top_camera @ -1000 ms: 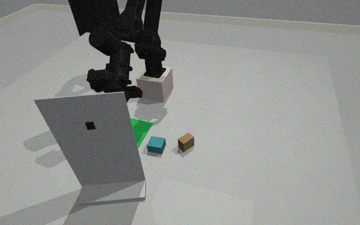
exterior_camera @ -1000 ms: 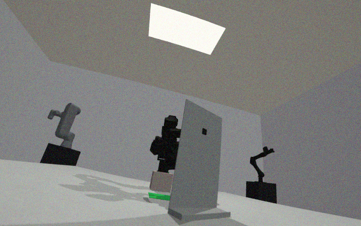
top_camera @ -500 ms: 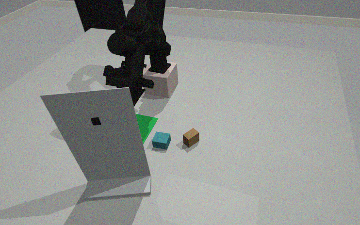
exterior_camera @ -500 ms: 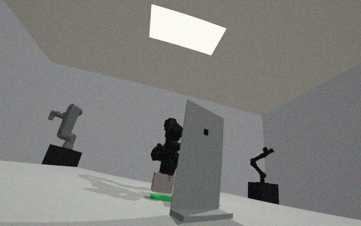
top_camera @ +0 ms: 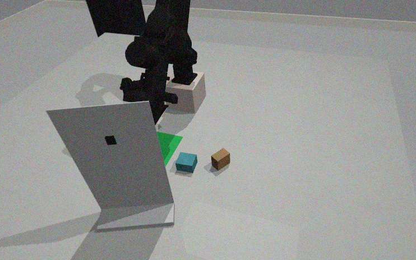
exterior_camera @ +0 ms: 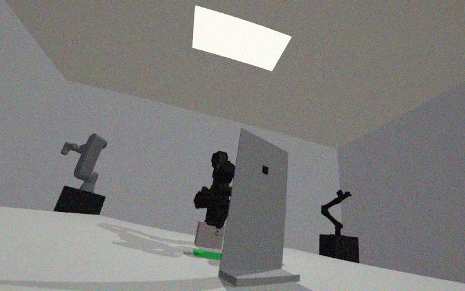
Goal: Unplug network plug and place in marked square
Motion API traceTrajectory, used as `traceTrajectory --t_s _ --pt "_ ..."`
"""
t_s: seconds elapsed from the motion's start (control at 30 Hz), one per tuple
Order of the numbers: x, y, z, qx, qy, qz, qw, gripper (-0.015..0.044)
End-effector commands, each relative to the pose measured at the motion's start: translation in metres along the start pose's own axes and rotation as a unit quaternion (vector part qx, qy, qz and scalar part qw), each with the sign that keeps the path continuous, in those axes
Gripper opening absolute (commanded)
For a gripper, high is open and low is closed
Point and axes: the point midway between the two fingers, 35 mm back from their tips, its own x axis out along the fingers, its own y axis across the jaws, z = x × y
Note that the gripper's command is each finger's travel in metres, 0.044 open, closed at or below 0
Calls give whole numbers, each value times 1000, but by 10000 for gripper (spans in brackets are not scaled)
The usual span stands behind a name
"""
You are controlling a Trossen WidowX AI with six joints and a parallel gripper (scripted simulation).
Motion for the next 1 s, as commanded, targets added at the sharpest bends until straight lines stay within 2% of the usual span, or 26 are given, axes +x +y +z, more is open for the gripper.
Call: traceTrajectory --t_s 0.0,0.97 --pt "4 -2 1 2 -3 -1 1000 0" --pt "22 -12 1 2 -3 -1 1000 0"
